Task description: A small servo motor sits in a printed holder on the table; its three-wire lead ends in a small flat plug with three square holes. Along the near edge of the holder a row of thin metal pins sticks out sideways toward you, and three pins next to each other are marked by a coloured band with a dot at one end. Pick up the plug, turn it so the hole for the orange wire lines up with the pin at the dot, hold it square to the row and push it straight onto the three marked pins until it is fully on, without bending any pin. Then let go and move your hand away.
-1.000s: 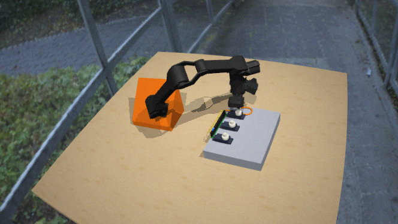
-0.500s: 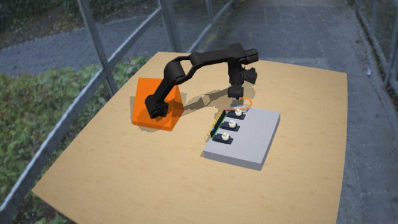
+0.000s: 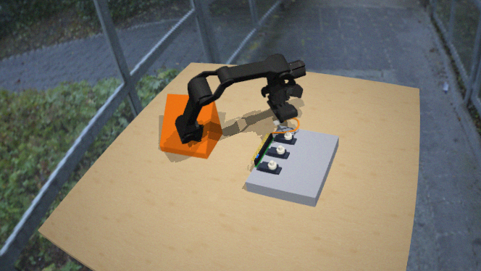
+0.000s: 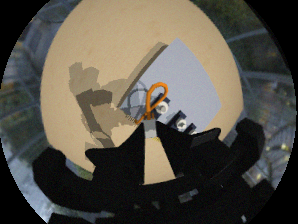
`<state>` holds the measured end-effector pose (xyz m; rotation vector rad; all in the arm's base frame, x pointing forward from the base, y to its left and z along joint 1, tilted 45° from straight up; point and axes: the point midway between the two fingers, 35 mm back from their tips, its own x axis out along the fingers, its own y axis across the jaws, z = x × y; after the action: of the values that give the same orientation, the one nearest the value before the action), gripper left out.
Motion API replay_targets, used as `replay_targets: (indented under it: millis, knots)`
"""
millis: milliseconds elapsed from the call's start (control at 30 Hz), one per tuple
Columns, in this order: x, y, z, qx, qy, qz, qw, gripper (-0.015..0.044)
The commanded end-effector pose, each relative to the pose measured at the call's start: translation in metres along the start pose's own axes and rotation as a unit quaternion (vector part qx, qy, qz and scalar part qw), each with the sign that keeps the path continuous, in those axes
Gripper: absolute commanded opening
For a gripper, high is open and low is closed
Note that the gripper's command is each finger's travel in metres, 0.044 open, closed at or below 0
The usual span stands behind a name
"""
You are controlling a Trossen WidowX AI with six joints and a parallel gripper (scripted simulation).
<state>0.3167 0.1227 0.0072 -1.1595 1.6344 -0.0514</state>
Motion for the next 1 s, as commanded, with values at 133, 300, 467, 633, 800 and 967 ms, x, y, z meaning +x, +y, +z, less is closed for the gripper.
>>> replay_targets:
  millis: [133,300,467,633,800,967]
  knots:
    - [-0.004,-0.008,-0.021,-0.13,0.001,-0.001,0.991,0.0]
    - [-0.005,-0.012,-0.034,-0.214,0.001,-0.001,0.977,0.0]
    - [-0.007,-0.016,-0.047,-0.296,0.002,-0.001,0.955,0.0]
    - [-0.007,-0.019,-0.06,-0.376,0.002,-0.001,0.927,0.0]
    - [-0.007,-0.021,-0.074,-0.454,0.003,-0.001,0.891,0.0]
    - [-0.007,-0.023,-0.087,-0.528,0.003,0.0,0.849,0.0]
